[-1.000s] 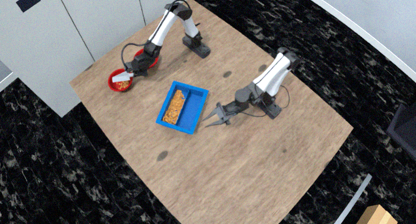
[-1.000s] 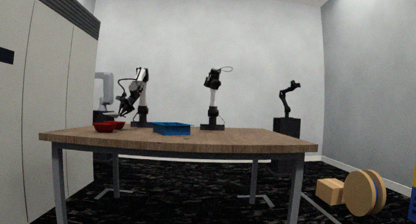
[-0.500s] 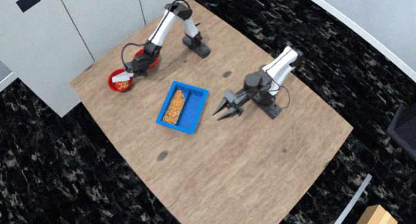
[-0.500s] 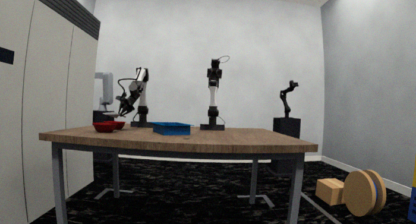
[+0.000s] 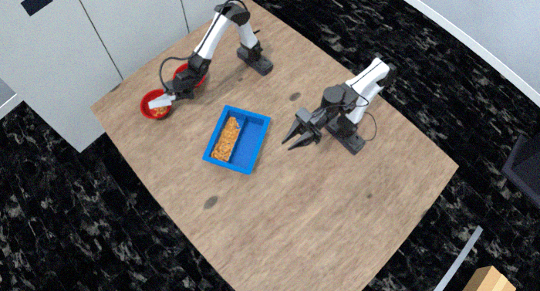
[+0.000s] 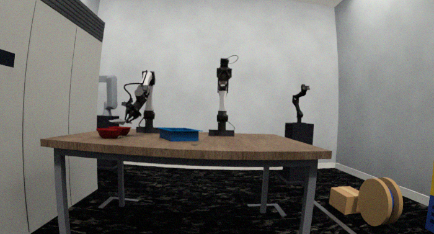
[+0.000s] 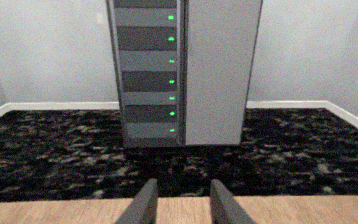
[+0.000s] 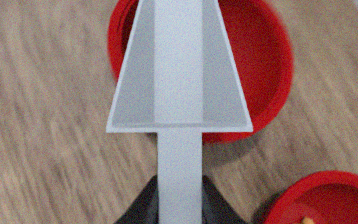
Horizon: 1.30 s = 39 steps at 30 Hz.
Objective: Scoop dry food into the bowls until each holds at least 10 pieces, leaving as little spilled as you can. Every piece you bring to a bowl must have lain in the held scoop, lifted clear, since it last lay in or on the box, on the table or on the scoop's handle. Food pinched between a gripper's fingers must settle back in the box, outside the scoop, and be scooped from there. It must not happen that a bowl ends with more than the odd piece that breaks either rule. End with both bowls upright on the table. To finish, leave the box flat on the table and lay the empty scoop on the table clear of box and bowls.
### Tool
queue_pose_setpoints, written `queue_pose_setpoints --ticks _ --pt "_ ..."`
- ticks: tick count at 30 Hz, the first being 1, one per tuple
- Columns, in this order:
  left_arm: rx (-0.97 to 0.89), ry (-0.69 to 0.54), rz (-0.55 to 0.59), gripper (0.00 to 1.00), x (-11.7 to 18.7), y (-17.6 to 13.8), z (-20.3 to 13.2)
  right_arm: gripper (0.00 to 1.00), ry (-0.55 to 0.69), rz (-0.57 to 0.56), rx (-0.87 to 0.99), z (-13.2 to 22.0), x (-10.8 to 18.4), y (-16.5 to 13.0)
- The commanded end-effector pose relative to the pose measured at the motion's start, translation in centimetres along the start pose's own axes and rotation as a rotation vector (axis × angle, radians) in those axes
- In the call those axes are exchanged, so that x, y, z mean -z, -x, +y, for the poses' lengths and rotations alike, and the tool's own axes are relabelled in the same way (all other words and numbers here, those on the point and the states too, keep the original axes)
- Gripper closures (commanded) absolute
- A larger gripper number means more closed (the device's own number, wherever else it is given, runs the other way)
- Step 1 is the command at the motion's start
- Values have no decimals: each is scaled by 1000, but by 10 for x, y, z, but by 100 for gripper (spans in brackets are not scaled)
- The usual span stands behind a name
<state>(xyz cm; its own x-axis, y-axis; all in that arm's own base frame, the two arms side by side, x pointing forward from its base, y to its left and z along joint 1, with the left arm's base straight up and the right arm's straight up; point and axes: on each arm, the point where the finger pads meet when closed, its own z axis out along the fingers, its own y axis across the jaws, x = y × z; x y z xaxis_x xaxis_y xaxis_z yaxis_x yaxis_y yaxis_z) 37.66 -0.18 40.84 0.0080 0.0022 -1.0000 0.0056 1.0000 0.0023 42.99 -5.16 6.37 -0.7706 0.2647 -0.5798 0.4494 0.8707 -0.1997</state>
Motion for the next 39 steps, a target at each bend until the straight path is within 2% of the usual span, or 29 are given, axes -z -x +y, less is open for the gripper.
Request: queue_pose_setpoints --ticks 1,6,9,12,17,19,21,23,29,30,32,33,35,37,38,39 --pt "10 -7 -72 73 3 28 -1 100 113 -6 84 14 21 -2" --pt "10 -5 -73 73 4 28 -1 100 276 14 219 29 36 -26" --pt "7 -5 -74 73 4 28 -1 100 293 16 232 29 38 -28" --pt "8 -5 -74 73 4 28 -1 100 334 37 274 30 42 -44" --pt "8 -5 -74 73 4 28 -1 100 449 74 392 41 59 -77" --pt "8 -5 -74 73 4 28 -1 100 501 39 421 47 65 -76" --pt "8 -5 -74 73 4 28 -1 100 501 31 418 46 67 -75" --pt "8 -5 -74 73 4 28 -1 100 470 8 378 41 66 -61" --pt "8 -5 -75 73 4 29 -1 100 440 32 363 38 66 -66" --pt "8 -5 -75 73 4 29 -1 100 436 61 375 39 60 -79" --pt "8 -5 -75 73 4 29 -1 100 436 62 372 38 60 -78" --pt "8 -5 -75 73 4 29 -1 100 425 114 388 37 50 -96" --pt "8 -5 -75 73 4 29 -1 100 434 48 363 38 61 -71" --pt "8 -5 -75 73 4 29 -1 100 437 36 360 38 64 -67" --pt "8 -5 -75 73 4 29 -1 100 421 107 378 35 46 -94" --pt "8 -5 -75 73 4 29 -1 100 426 93 375 37 48 -89"
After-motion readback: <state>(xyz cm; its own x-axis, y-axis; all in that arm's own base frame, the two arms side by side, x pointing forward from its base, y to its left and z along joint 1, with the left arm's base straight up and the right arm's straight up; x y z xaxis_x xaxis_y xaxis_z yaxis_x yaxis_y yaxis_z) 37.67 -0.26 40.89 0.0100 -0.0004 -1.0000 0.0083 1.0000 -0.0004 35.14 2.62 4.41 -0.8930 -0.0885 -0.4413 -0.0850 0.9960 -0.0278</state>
